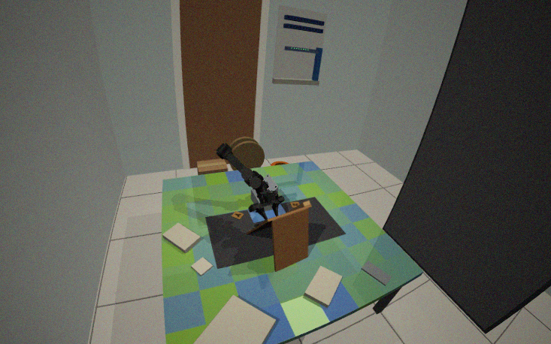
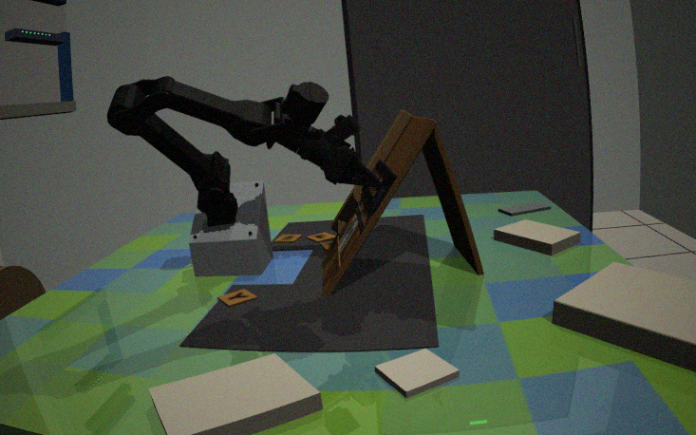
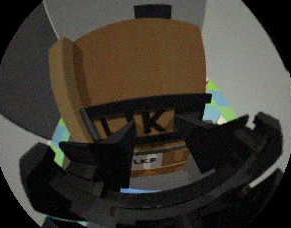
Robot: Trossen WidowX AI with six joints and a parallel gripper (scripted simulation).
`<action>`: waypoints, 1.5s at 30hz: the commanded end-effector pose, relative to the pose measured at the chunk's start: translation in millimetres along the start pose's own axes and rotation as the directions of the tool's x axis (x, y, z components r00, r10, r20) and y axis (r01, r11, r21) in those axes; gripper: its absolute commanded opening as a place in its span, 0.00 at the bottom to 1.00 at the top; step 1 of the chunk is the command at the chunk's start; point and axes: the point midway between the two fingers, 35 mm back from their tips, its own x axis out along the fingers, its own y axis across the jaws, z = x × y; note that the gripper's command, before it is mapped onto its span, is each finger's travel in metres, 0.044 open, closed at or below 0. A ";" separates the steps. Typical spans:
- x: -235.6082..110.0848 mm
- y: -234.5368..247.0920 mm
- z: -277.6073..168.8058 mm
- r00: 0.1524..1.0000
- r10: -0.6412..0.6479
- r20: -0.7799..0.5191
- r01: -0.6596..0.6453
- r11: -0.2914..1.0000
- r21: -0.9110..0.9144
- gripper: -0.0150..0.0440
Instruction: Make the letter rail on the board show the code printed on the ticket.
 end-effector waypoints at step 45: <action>-30.0 3.4 0.9 1.000 -0.001 -0.005 0.001 1.000 0.002 0.75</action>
